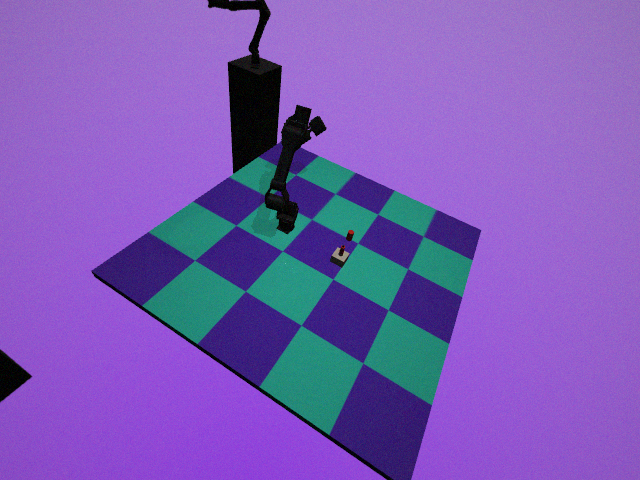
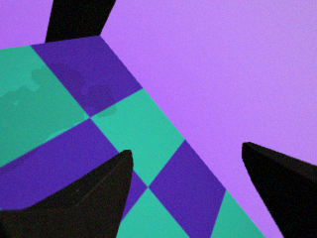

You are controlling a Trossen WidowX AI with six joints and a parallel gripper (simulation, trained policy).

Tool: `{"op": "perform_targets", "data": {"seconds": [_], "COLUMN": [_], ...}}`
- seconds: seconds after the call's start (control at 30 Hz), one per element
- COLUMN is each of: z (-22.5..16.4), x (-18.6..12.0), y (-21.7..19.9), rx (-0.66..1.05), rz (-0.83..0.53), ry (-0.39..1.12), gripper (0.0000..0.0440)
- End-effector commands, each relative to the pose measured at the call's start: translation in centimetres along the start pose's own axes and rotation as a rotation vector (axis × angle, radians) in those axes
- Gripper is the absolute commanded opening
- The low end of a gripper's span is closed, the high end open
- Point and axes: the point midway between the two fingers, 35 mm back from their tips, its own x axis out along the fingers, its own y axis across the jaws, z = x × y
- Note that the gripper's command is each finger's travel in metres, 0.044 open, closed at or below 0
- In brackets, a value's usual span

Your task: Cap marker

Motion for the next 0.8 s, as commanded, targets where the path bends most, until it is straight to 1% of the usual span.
{"op": "perform_targets", "data": {"seconds": [0.0,0.77], "z": [-0.5,-3.6], "x": [1.1,5.7], "y": [0.2,0.1], "rx": [0.016,0.125], "rz": [0.029,0.116], "ry": [0.039,0.252], "gripper": [0.0313,0.0317]}}
